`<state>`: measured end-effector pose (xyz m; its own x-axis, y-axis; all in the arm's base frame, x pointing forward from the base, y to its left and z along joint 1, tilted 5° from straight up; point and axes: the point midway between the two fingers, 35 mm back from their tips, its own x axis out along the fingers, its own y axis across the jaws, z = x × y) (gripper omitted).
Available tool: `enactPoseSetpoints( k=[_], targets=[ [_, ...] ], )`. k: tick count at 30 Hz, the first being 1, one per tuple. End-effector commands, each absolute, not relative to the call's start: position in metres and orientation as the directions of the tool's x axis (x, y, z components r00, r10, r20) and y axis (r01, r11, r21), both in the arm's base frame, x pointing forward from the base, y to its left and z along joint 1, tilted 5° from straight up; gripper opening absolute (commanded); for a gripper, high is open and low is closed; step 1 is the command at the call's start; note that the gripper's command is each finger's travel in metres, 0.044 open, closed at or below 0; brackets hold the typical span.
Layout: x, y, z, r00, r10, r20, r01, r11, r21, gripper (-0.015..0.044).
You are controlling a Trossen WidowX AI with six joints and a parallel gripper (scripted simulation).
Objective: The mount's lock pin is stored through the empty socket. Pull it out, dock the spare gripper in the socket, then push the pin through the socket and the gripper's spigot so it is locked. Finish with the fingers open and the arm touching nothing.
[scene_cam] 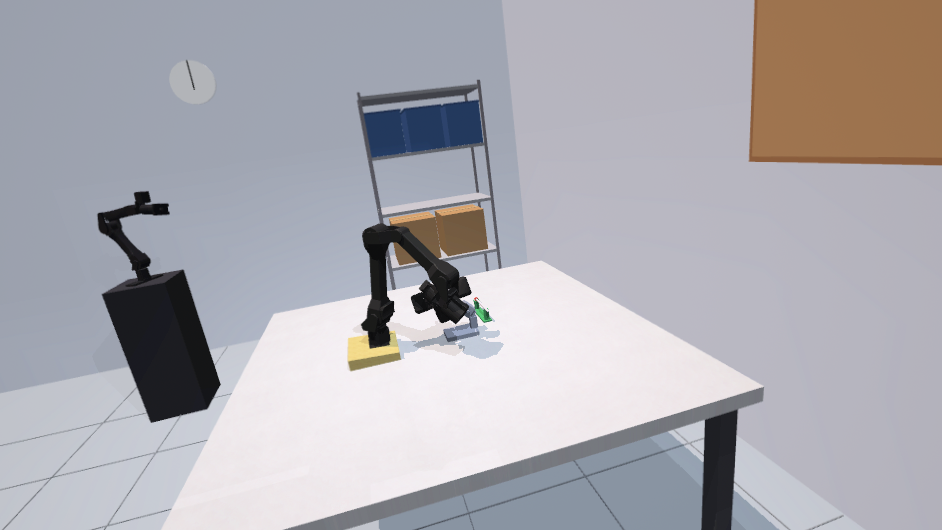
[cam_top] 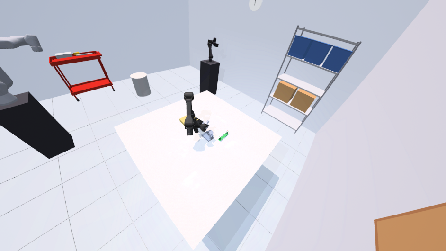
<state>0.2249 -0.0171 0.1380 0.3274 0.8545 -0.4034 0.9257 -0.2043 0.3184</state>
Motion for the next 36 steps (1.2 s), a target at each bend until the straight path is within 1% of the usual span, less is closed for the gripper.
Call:
enactPoseSetpoints(
  k=[1,9,18,27,36],
  targets=[
    [0.226,-0.0172,0.1395,0.334,0.856,-0.393,0.937,-0.258,0.235,0.0],
    [0.2259,-0.0175,0.1389,0.335,0.857,-0.391,0.938,-0.344,0.05,0.0],
    [0.2257,-0.0178,0.1381,0.336,0.858,-0.387,0.892,-0.422,-0.161,0.0],
    [0.2255,-0.018,0.1373,0.338,0.859,-0.384,0.799,-0.477,-0.365,0.0],
    [0.2252,-0.0181,0.1364,0.339,0.86,-0.38,0.665,-0.505,-0.55,0.0]
  ],
)
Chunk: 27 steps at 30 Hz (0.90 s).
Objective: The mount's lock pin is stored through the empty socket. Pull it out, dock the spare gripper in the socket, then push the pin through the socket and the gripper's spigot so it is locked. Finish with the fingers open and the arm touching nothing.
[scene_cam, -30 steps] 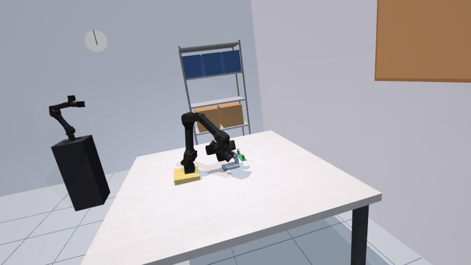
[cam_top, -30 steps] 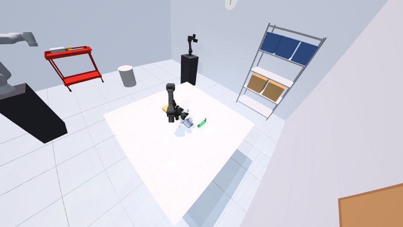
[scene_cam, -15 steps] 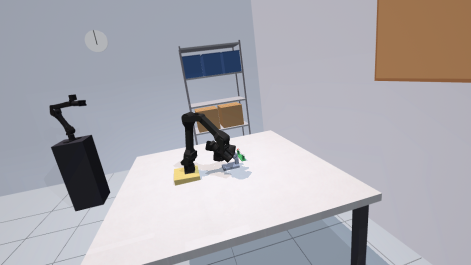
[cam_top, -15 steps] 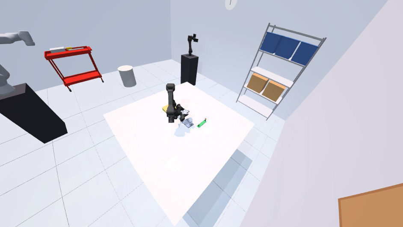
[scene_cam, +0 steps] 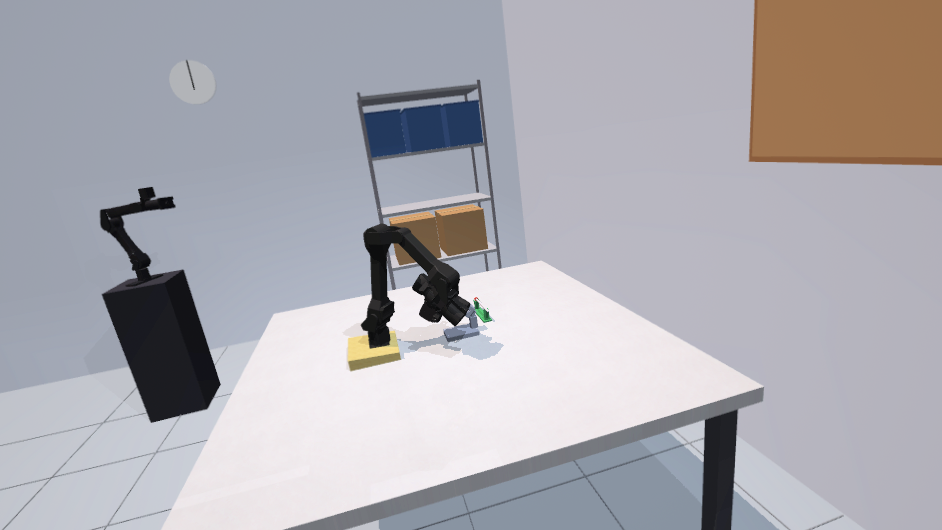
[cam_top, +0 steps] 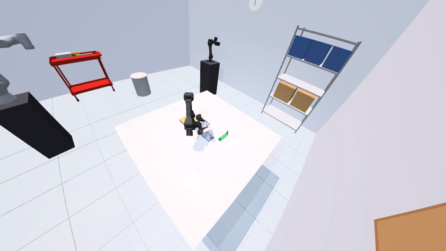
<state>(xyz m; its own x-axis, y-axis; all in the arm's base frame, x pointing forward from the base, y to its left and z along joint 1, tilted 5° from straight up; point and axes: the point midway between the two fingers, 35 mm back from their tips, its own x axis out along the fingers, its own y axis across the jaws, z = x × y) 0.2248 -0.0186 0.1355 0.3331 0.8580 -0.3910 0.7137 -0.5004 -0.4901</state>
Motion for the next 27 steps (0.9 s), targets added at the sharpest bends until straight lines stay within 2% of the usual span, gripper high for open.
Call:
enactPoseSetpoints(
  k=[1,14,27],
  targets=[
    [0.2252,-0.0181,0.1363,0.339,0.861,-0.38,0.648,-0.507,-0.569,0.0],
    [0.2248,-0.0182,0.135,0.342,0.862,-0.374,0.391,-0.493,-0.777,0.0],
    [0.2243,-0.0179,0.1336,0.344,0.864,-0.368,0.092,-0.422,-0.902,0.0]
  ],
)
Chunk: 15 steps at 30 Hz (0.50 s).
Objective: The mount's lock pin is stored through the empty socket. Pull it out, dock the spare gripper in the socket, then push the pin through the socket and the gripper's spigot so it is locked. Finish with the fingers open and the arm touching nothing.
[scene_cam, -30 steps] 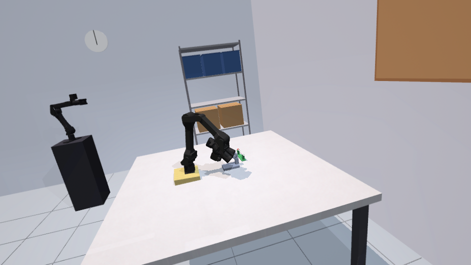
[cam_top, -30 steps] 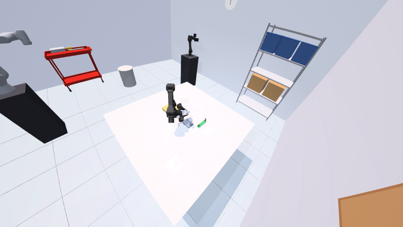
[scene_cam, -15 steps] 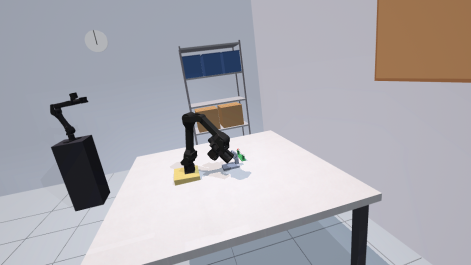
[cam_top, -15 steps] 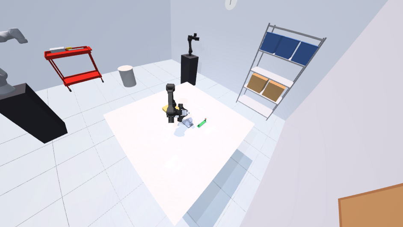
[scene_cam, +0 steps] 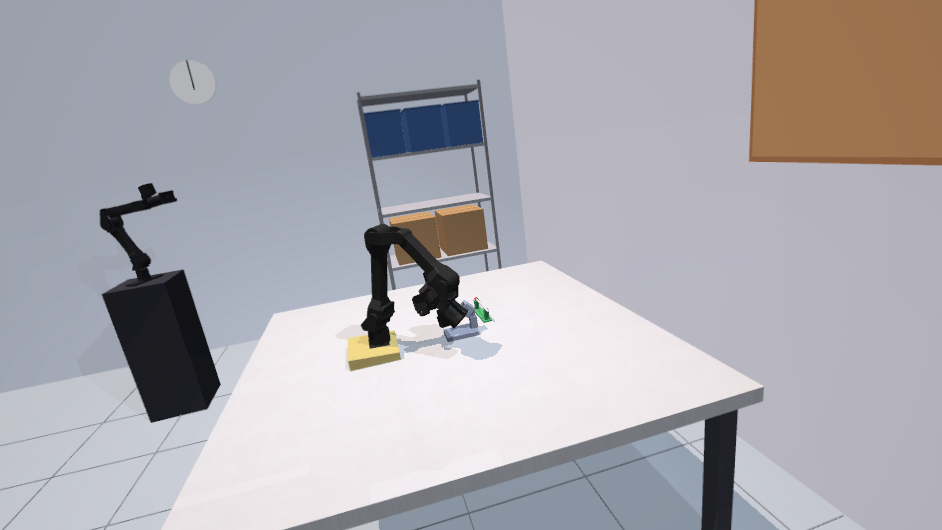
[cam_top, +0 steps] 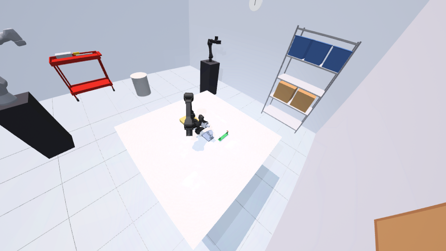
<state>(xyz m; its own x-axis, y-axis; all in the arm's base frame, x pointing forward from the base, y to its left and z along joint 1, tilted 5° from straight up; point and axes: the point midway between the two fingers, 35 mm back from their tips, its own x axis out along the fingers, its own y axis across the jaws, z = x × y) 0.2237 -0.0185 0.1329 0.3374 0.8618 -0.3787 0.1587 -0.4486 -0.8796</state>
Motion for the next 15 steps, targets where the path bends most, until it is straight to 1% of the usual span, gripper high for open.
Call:
enactPoseSetpoints(
  k=[1,15],
  targets=[
    [0.2243,-0.0179,0.1335,0.344,0.864,-0.368,0.068,-0.414,-0.908,0.0],
    [0.2241,-0.017,0.1325,0.349,0.865,-0.36,-0.255,-0.282,-0.925,0.0]
  ],
)
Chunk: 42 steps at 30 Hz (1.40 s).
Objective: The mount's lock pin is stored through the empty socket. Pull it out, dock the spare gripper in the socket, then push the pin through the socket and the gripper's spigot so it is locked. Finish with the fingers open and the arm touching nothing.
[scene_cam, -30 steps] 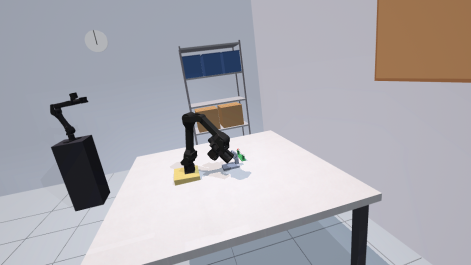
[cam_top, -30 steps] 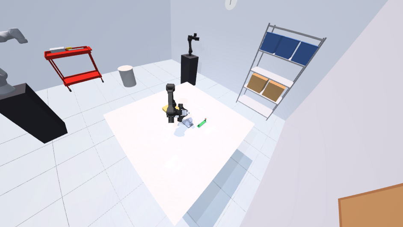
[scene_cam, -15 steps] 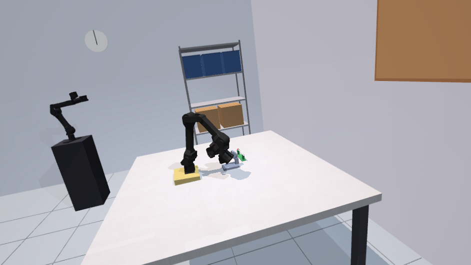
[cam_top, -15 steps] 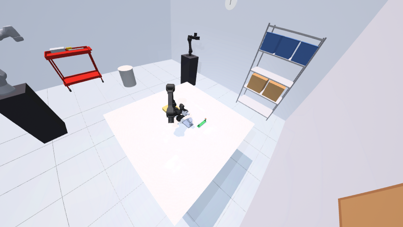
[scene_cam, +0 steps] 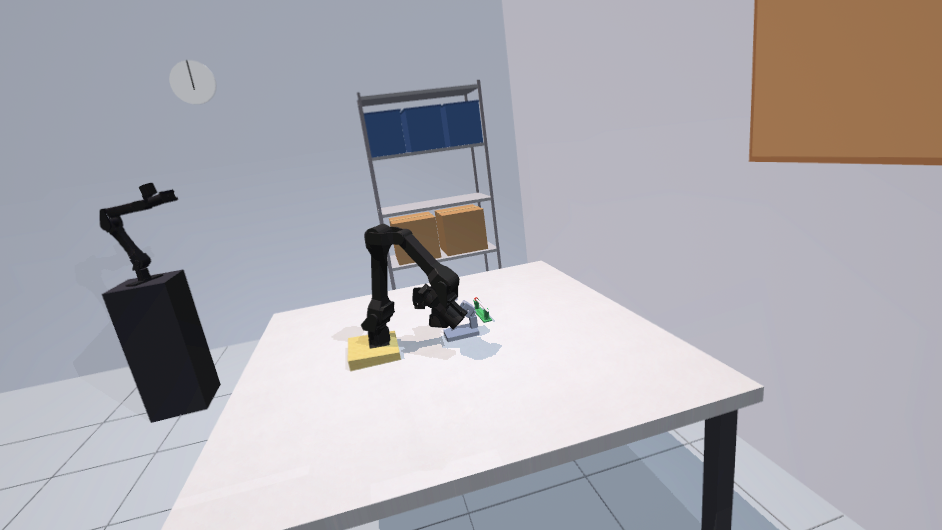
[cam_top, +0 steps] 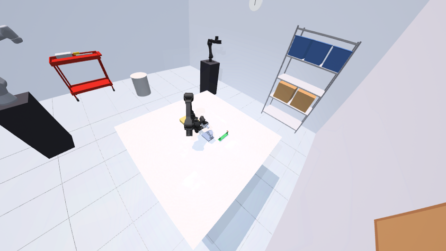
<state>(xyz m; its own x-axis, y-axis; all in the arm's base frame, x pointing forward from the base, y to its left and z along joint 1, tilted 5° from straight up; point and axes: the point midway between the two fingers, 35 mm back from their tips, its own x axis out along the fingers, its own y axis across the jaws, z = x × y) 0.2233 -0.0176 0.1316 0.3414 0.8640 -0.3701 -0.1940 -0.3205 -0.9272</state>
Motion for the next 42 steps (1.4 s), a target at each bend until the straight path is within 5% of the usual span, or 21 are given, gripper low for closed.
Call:
enactPoseSetpoints(
  k=[1,20,42],
  targets=[
    [0.224,-0.017,0.132,0.349,0.865,-0.36,-0.277,-0.271,-0.922,0.0],
    [0.226,-0.015,0.134,0.356,0.867,-0.348,-0.628,-0.054,-0.776,0.0],
    [0.248,-0.018,0.12,0.359,0.867,-0.346,-0.642,-0.039,-0.765,0.0]
  ],
)
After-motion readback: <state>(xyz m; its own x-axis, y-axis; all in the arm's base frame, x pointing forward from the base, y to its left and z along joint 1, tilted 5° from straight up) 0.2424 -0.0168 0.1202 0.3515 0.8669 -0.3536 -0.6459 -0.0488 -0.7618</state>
